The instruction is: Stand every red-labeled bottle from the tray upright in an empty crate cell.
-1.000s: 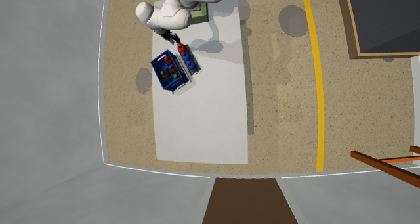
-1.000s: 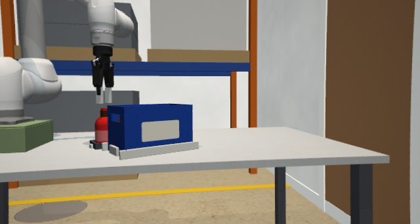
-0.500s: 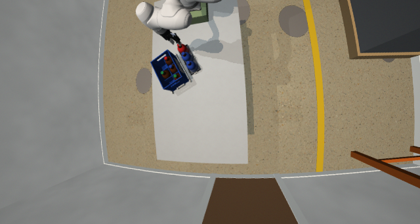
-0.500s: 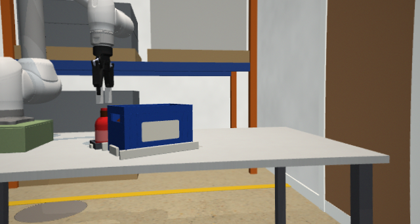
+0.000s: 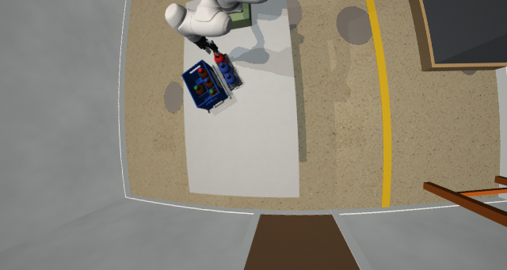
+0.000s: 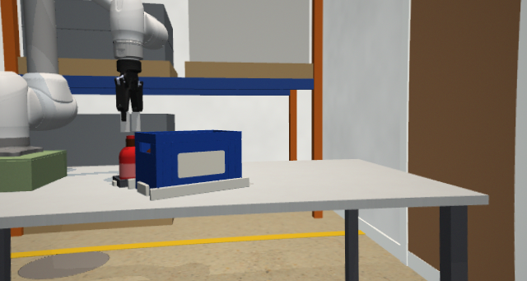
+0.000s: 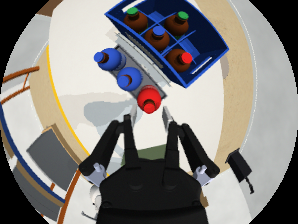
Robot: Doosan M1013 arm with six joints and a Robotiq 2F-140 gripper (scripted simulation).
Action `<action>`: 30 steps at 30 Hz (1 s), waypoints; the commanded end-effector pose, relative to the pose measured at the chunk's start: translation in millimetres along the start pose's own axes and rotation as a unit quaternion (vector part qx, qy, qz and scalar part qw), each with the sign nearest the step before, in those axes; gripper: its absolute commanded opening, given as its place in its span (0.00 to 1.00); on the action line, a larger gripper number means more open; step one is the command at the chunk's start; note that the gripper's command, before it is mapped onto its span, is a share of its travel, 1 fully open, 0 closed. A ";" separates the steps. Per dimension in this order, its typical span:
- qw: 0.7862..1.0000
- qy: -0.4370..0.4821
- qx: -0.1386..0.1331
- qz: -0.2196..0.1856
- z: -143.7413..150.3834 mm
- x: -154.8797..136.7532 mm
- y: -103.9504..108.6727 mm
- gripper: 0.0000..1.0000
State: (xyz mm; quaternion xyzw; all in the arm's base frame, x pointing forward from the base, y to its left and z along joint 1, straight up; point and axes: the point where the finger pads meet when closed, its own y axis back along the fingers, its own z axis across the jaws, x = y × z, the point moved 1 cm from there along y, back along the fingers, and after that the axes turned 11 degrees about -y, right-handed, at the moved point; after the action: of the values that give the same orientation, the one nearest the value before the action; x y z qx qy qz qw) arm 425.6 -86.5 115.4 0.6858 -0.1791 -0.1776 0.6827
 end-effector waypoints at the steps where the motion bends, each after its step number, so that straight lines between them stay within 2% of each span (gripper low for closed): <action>1: 1.000 0.000 0.000 0.000 0.0 0.0 -1.2 0.38; 30: 1.000 0.000 0.000 0.000 0.0 0.0 -30.5 0.38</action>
State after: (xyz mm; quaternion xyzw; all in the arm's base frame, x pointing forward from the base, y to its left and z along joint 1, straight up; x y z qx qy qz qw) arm 425.7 -86.4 85.8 0.6858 -0.1791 -0.1776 0.6827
